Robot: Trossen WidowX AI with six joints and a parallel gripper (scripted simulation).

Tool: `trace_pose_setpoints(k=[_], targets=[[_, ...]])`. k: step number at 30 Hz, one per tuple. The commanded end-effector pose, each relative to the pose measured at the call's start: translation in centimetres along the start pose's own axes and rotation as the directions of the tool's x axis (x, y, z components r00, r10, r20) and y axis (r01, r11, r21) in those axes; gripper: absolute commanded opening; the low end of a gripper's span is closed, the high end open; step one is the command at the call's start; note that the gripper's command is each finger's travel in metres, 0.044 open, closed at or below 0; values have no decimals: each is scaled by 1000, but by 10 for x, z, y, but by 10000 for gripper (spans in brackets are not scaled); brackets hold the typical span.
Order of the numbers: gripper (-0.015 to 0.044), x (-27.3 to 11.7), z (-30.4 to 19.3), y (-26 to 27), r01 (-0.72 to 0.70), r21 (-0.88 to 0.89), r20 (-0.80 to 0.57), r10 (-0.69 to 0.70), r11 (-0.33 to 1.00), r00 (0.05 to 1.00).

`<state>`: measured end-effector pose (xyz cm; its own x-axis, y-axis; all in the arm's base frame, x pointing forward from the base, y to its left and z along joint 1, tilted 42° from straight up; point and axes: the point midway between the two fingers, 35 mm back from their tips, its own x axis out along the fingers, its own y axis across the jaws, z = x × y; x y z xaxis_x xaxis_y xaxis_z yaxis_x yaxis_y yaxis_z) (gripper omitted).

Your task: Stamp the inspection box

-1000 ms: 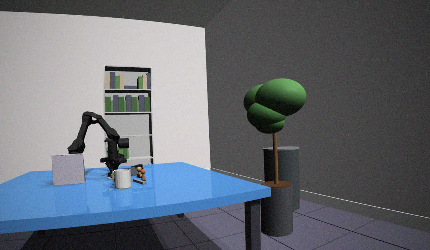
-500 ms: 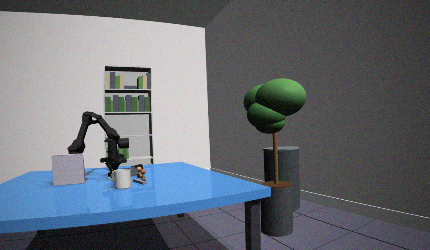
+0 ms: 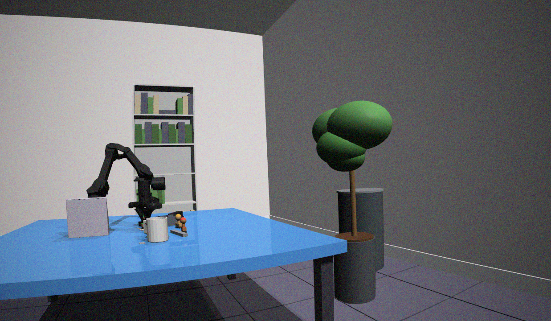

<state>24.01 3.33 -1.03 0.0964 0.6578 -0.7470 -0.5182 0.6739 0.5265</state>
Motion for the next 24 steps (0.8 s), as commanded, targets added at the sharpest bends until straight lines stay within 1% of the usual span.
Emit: trace_pose_setpoints(k=[1,9,24], targets=[[0,-3,1,0,1,-6,3,-1,1000,1000],[0,-7,1,0,1,-6,3,-1,1000,1000],[0,-30,2,-3,4,-5,1,-4,1000,1000]])
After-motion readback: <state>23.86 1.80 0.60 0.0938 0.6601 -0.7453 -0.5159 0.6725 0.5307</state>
